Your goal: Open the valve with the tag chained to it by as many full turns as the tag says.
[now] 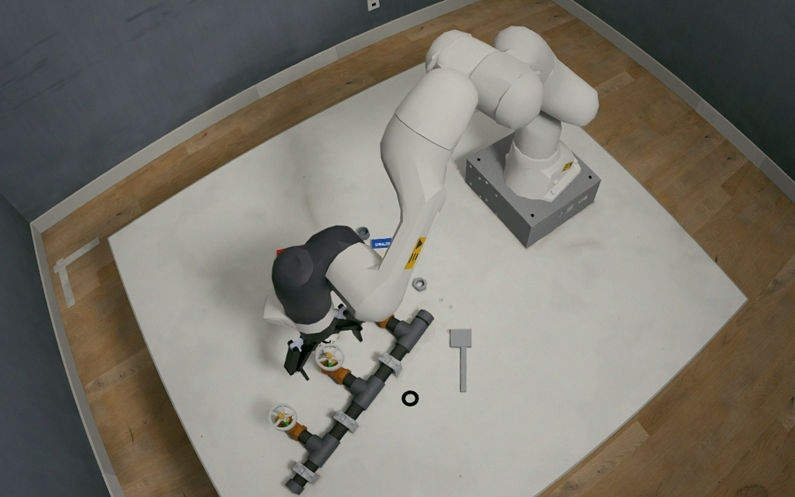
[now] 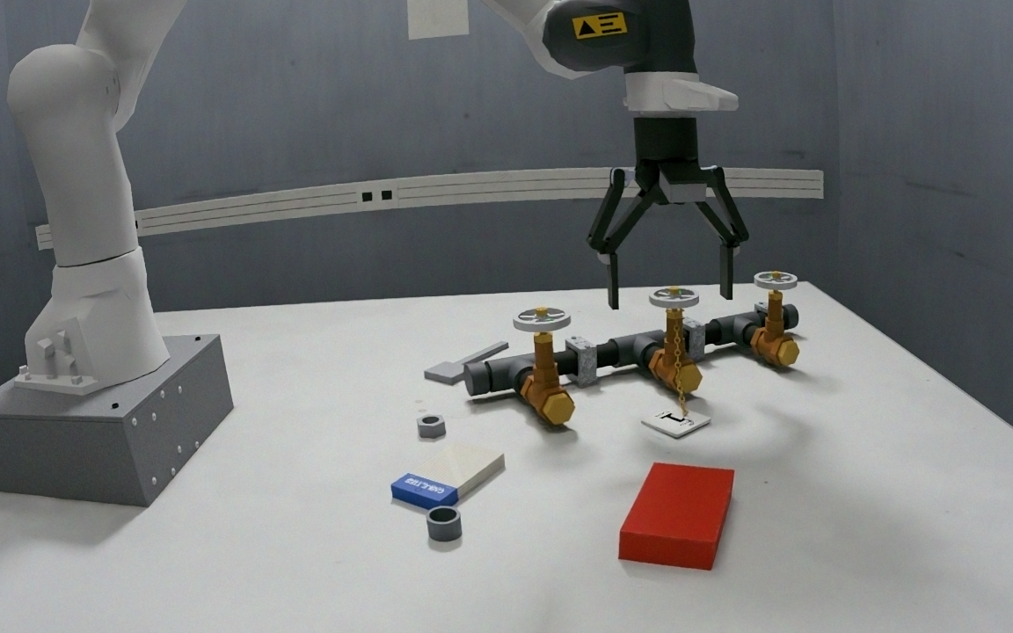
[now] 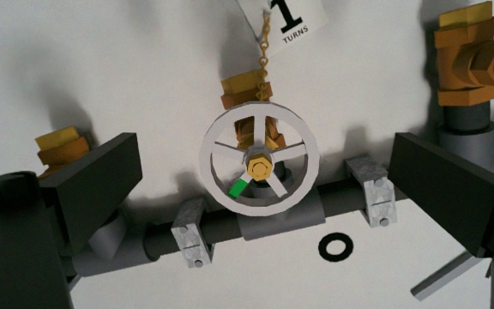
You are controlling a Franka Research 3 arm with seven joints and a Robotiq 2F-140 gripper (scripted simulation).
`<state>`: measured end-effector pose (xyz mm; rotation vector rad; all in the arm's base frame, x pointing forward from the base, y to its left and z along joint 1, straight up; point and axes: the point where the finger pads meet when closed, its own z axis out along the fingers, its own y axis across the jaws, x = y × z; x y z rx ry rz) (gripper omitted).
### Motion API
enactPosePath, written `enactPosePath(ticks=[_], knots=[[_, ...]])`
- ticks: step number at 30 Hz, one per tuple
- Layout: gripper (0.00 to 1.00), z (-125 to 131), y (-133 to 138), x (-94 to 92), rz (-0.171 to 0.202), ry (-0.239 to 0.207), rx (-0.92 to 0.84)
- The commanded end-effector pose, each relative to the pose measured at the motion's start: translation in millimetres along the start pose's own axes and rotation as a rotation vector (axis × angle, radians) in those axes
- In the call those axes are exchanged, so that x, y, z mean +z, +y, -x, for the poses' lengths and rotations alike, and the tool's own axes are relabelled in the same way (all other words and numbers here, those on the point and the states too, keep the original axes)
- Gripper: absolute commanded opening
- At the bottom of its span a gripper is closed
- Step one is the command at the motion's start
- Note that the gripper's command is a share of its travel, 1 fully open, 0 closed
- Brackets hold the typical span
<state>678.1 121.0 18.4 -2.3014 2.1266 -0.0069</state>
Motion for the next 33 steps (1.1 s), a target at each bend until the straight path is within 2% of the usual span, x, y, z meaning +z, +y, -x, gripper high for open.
enactPosePath(ticks=[1, 10, 11, 33], knots=[[1.00, 1.0, -3.6, 2.7, -0.010, -0.004, 0.002], [1.00, 1.1, -3.6, 4.3, -0.010, -0.004, 0.002], [0.10, 1.1, -3.6, 4.3, -0.010, -0.004, 0.002], [0.10, 1.1, -3.6, 4.3, -0.010, -0.004, 0.002]])
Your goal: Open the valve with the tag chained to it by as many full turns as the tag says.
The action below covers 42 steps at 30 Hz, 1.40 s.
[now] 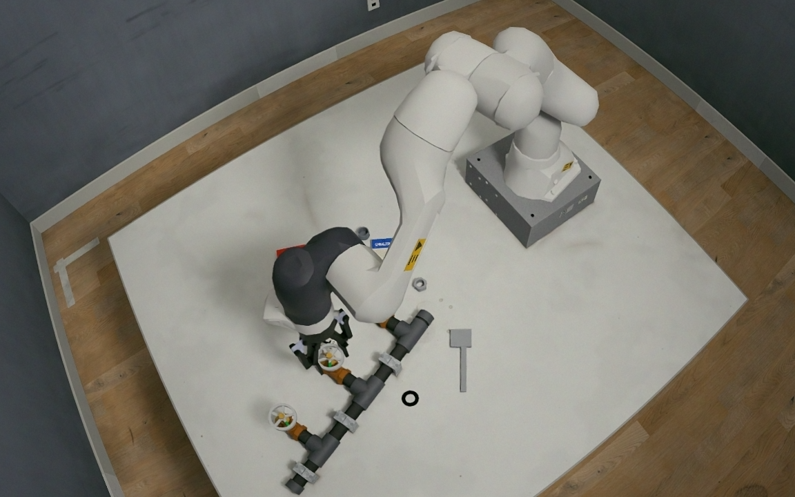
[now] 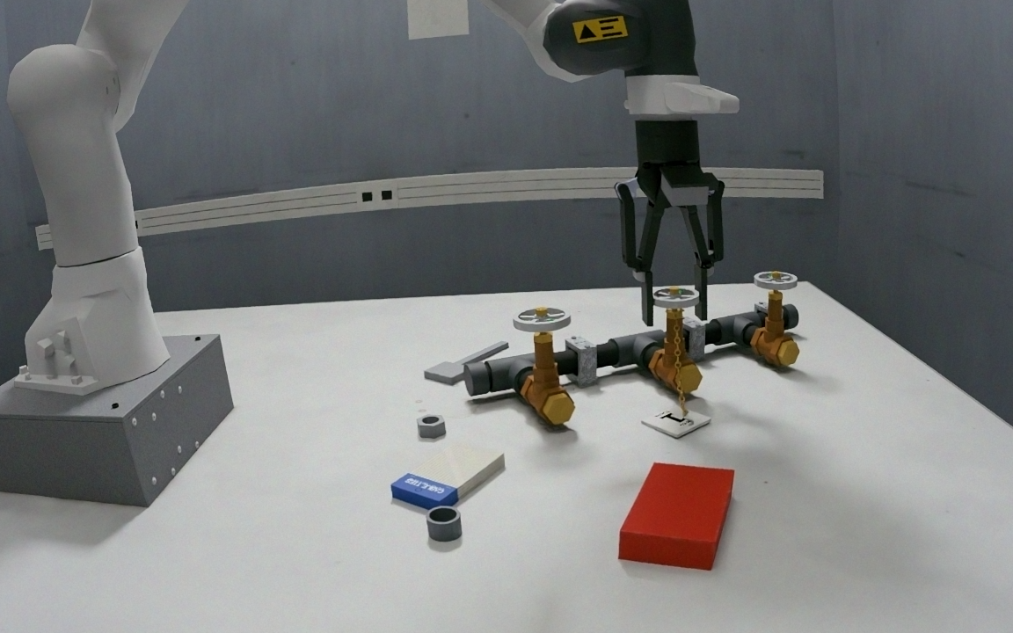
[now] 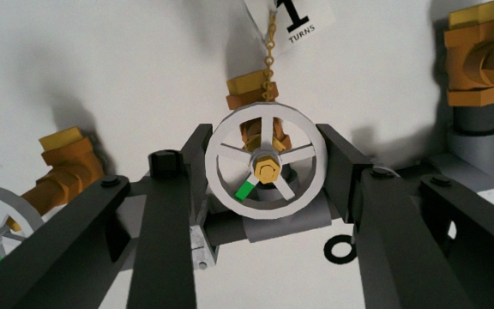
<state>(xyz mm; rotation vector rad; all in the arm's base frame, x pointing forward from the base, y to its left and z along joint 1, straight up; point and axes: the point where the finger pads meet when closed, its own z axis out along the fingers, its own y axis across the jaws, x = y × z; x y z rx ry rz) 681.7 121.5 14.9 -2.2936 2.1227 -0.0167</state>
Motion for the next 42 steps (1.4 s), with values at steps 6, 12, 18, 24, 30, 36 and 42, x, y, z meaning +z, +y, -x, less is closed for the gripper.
enactPosePath(ticks=[6, 12, 18, 24, 30, 36, 42], knots=[[0.10, 0.9, 0.0, 0.8, 0.000, -0.003, -0.003], [0.10, 0.9, 0.0, 0.8, 0.000, -0.003, -0.045], [0.10, 0.9, 0.0, 0.8, 0.000, -0.003, -0.165], [0.10, 0.9, 0.0, 0.8, 0.000, -0.003, -0.297], [0.10, 0.9, 0.0, 0.8, -0.001, -0.002, -0.527], [0.10, 0.9, 0.0, 0.8, -0.001, 0.004, -0.690], [0.10, 0.9, 0.0, 0.8, -0.002, 0.009, -0.841]])
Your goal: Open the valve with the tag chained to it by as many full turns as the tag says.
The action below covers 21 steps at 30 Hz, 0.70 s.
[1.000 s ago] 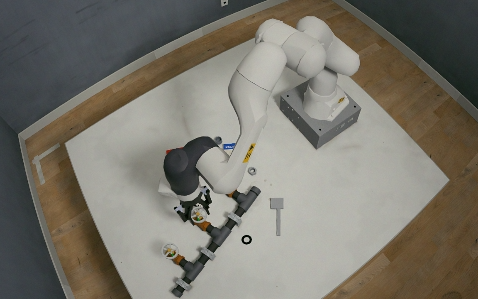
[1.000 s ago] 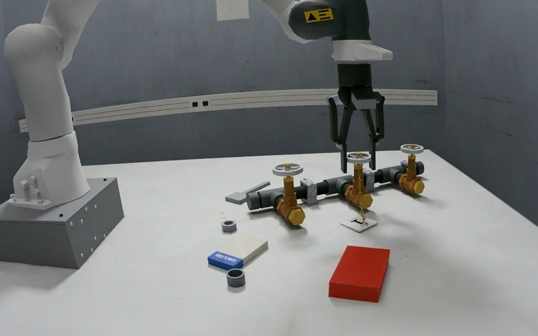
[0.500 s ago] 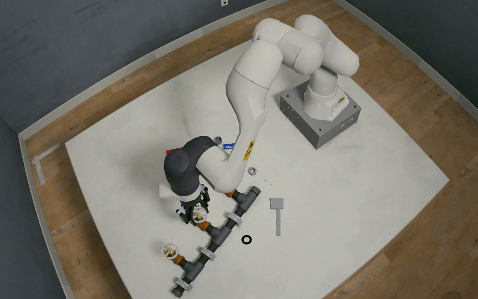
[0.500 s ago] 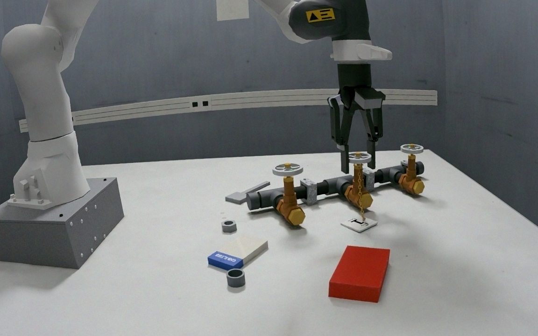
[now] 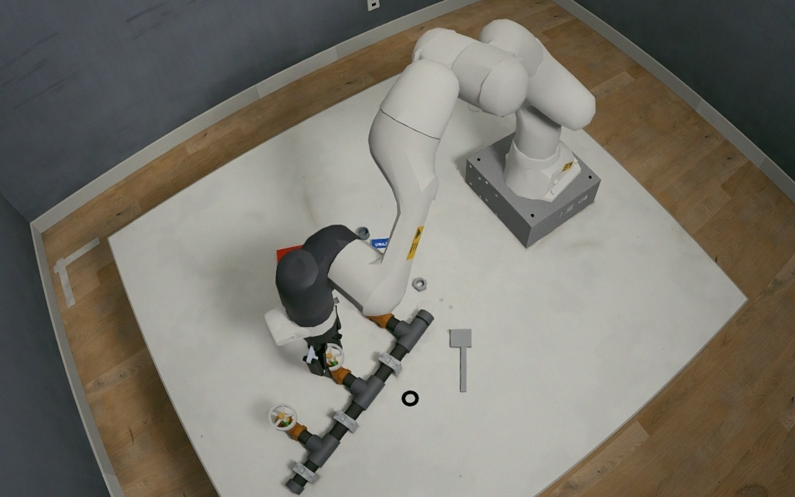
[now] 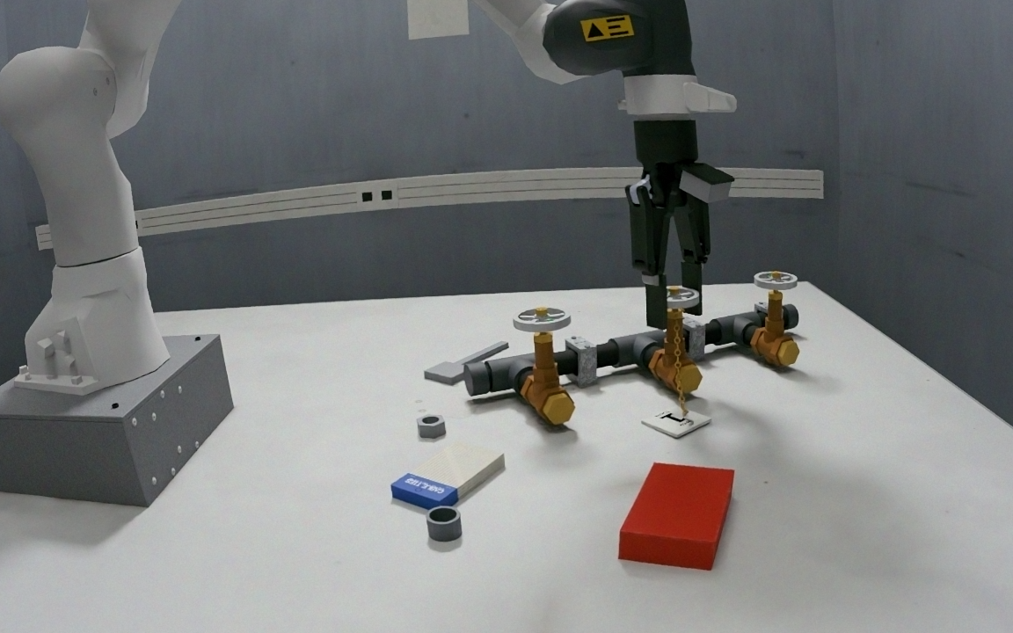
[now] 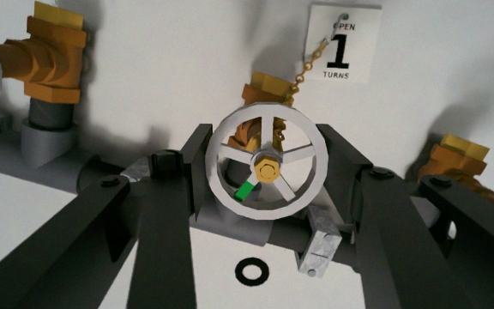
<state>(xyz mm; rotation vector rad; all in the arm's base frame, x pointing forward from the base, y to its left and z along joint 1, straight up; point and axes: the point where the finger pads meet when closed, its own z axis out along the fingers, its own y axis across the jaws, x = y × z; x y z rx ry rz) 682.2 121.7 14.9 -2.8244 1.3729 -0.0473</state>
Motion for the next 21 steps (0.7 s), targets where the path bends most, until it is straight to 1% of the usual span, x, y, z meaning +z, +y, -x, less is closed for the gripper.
enactPosePath(ticks=[1, 13, 15, 16, 21], knots=[[0.10, 0.9, 0.1, 0.8, -0.005, -0.008, -0.279], [0.10, 0.9, 0.1, 0.8, -0.009, 0.007, -0.598], [0.10, 0.9, 0.1, 0.8, -0.009, 0.007, -0.598], [0.10, 0.9, 0.1, 0.8, -0.010, 0.009, -0.669], [0.10, 0.9, 0.1, 0.8, -0.012, 0.016, -0.799]])
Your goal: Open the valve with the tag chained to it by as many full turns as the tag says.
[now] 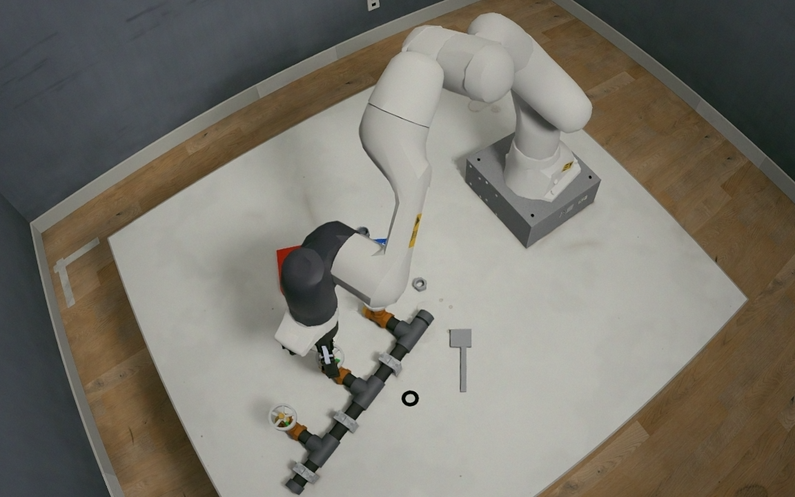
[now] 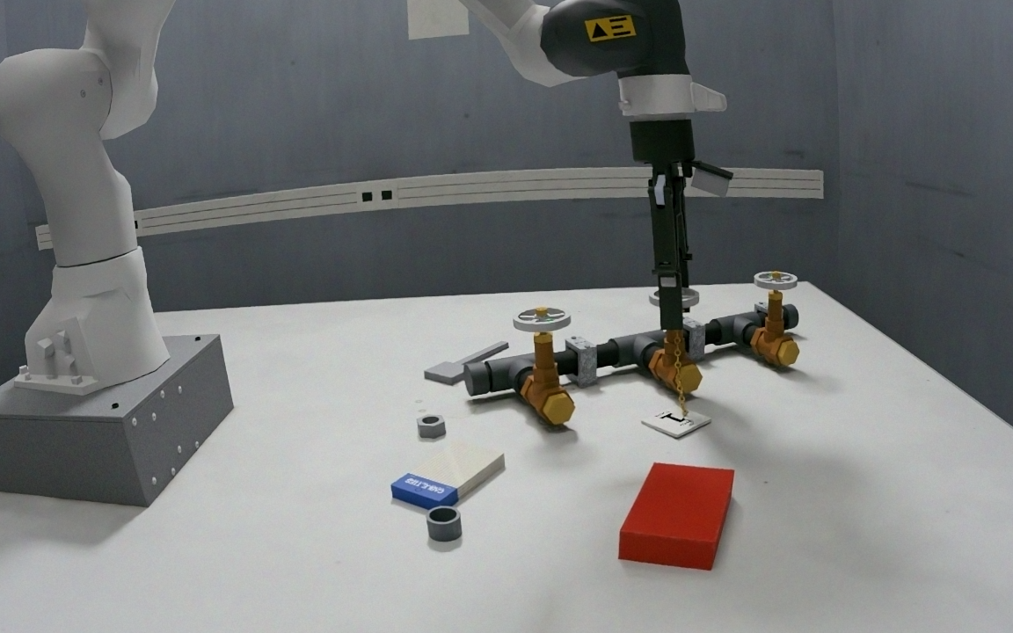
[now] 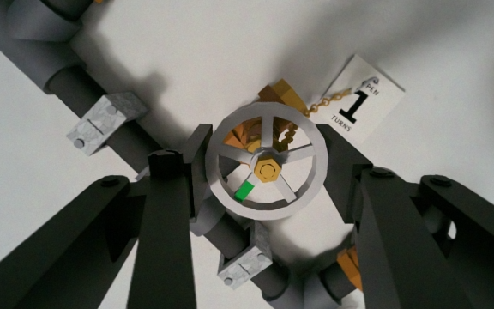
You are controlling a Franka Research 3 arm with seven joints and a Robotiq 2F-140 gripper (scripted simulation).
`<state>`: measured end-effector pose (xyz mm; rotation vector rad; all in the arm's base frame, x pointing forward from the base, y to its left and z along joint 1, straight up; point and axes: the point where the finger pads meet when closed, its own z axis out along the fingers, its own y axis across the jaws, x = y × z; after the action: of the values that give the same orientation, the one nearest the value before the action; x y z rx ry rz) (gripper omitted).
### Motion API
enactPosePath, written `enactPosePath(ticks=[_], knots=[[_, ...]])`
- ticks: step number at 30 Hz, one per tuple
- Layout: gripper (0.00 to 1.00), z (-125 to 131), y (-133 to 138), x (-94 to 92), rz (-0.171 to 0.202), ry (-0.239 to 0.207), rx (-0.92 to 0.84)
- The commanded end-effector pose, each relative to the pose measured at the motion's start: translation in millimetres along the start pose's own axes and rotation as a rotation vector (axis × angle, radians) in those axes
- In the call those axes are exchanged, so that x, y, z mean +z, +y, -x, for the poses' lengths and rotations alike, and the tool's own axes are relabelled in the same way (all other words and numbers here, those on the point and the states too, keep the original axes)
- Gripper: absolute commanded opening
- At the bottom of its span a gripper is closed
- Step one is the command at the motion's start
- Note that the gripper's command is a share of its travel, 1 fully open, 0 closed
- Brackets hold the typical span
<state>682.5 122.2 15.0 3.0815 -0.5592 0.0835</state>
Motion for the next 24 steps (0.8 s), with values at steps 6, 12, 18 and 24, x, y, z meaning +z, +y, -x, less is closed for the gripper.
enactPosePath(ticks=[6, 12, 18, 24], knots=[[0.10, 0.9, 0.1, 0.8, -0.011, 0.001, -0.409], [0.10, 0.9, 0.1, 0.8, -0.013, 0.007, -0.556], [0.10, 0.9, 0.1, 0.8, -0.018, 0.013, -0.709], [0.10, 0.9, 0.1, 0.8, -0.023, 0.017, -0.860]])
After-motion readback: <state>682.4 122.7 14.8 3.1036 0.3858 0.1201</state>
